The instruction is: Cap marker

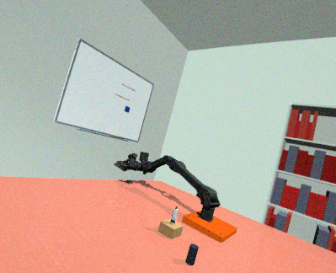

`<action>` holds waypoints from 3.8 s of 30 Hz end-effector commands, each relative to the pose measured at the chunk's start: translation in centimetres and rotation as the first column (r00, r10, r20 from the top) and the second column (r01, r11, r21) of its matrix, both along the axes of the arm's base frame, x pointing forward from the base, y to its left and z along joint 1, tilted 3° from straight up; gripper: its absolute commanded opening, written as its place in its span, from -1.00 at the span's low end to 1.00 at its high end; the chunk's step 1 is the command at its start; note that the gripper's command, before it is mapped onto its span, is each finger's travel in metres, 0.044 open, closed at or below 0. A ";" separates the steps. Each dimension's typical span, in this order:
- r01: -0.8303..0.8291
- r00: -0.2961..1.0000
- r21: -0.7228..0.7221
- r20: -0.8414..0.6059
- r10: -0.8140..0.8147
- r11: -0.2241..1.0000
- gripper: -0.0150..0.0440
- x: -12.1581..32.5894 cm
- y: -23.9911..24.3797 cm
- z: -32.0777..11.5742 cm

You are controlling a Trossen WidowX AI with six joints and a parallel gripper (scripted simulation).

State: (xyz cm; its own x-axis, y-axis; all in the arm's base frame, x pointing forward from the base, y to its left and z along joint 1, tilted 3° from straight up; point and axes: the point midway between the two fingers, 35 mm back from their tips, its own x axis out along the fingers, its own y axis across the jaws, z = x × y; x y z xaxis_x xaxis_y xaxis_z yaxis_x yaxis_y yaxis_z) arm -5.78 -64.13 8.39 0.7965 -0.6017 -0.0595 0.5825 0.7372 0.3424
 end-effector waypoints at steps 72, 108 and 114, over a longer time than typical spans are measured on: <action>-0.658 -0.402 0.602 -0.789 0.465 0.452 0.29 41.4 71.3 5.5; -0.658 -0.402 0.602 -0.789 0.465 0.452 0.29 41.8 71.6 -2.8; -0.658 -0.402 0.602 -0.789 0.465 0.452 0.29 41.8 71.6 -3.7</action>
